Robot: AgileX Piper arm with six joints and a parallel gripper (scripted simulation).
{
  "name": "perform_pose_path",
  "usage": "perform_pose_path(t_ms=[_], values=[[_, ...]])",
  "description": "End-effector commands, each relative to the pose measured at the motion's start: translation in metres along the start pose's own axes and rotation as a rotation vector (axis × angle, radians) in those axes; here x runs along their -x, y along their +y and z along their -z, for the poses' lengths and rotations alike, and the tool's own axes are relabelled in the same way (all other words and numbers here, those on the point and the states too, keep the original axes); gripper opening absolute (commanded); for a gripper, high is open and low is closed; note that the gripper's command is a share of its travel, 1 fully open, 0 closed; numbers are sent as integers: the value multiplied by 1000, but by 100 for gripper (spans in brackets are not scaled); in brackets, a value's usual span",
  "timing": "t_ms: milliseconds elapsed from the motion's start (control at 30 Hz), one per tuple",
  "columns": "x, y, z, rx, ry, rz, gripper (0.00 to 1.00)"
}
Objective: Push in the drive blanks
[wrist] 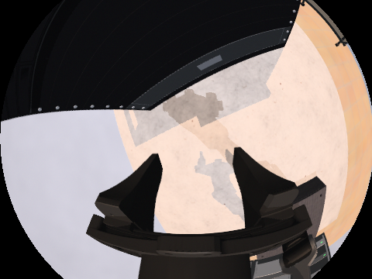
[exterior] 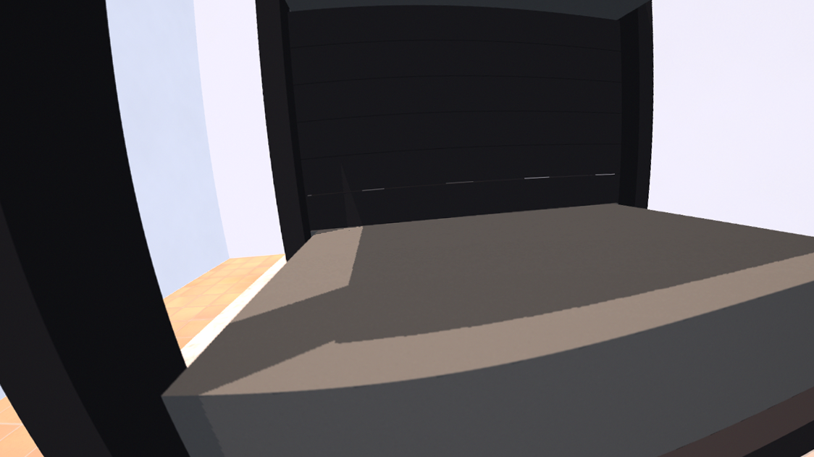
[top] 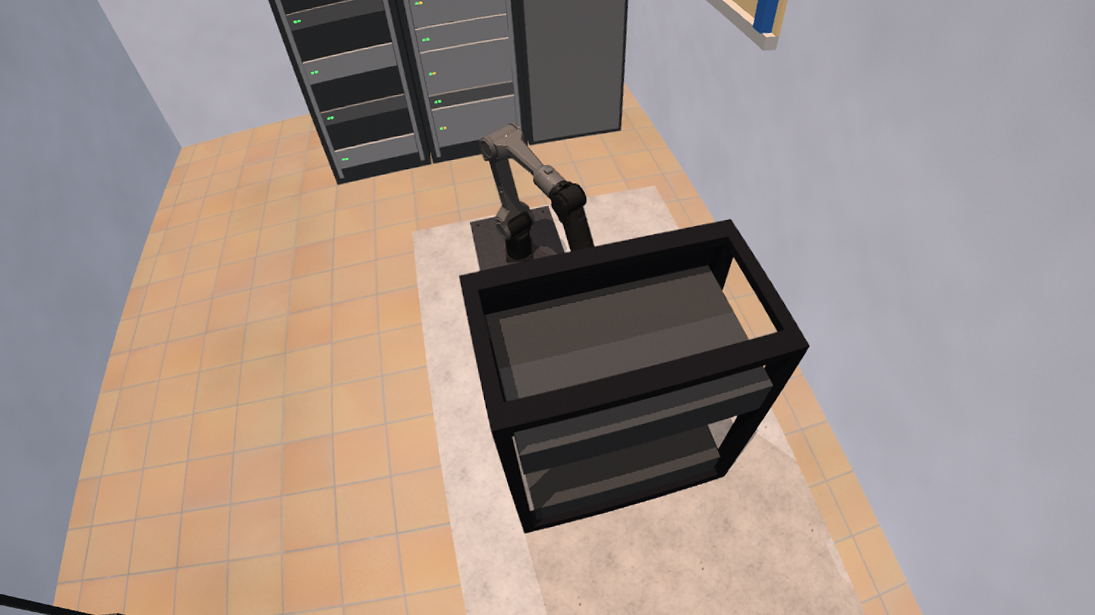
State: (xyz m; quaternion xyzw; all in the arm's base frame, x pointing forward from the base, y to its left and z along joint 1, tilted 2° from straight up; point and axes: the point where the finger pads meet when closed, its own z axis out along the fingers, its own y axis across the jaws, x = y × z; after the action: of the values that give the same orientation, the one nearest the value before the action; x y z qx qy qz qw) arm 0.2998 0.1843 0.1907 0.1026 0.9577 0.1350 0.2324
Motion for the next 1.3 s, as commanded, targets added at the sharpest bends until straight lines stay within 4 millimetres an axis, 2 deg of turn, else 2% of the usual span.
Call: perform_pose_path(t_ms=[0, 133, 200, 433, 633, 967, 1267], values=[[11, -23, 4, 3, -24, 36, 100], [23, -64, 12, -25, -77, 97, 100], [23, -64, 12, -25, -77, 97, 100], [31, -123, 25, -89, -152, 190, 100], [29, -156, 33, -141, -193, 246, 100], [27, -177, 38, -179, -217, 282, 100], [26, -180, 39, -185, -220, 287, 100]])
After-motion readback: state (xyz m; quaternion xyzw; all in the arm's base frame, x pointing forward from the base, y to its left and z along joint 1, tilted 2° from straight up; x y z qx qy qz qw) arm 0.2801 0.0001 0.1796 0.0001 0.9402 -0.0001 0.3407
